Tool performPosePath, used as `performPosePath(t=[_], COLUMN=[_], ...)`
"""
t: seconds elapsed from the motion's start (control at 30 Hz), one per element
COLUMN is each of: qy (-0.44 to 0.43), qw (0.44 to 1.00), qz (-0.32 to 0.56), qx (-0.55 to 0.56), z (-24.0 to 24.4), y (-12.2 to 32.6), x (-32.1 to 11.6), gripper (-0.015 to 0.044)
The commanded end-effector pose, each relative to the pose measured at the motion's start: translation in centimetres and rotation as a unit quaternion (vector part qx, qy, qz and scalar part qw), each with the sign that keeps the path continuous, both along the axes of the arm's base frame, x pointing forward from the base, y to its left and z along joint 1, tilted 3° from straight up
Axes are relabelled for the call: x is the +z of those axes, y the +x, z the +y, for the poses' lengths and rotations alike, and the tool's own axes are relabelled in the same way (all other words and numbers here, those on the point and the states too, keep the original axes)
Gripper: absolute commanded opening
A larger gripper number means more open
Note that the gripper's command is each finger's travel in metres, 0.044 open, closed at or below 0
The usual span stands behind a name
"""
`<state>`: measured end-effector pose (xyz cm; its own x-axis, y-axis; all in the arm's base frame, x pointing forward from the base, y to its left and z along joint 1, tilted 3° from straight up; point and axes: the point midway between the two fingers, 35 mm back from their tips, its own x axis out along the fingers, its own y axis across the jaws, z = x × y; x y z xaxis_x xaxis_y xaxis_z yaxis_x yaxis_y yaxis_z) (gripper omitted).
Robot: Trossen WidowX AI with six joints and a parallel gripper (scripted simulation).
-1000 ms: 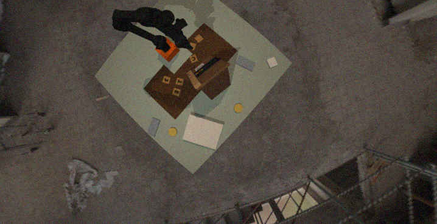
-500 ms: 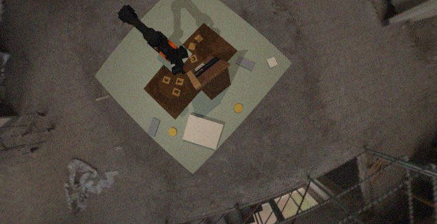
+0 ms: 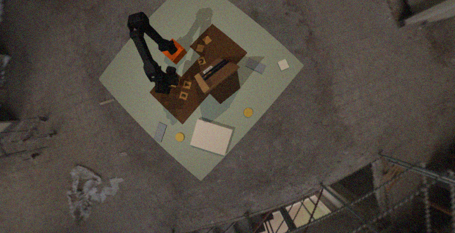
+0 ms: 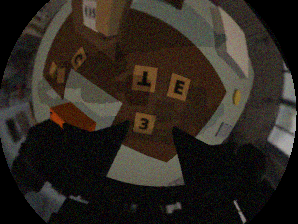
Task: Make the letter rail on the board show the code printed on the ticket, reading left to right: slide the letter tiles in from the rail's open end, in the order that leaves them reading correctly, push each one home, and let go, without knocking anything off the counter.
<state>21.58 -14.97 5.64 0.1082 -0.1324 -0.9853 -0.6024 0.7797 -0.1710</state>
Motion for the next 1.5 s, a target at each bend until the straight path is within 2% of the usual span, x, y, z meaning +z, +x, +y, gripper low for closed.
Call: performPosePath(t=[0.0, 0.3, 0.57, 1.47], qy=[0.034, 0.035, 0.035, 0.035], qw=[0.998, 0.997, 0.997, 0.997], qz=[0.031, 0.032, 0.032, 0.032], qx=[-0.053, -0.054, -0.054, -0.054], z=[-1.7, -1.7, -2.0, -2.2], y=[-3.1, -2.9, -2.9, -2.9], x=[-2.5, -2.7, -5.9, -7.0], gripper=[0.0340, 0.0340, 0.0340, 0.0340])
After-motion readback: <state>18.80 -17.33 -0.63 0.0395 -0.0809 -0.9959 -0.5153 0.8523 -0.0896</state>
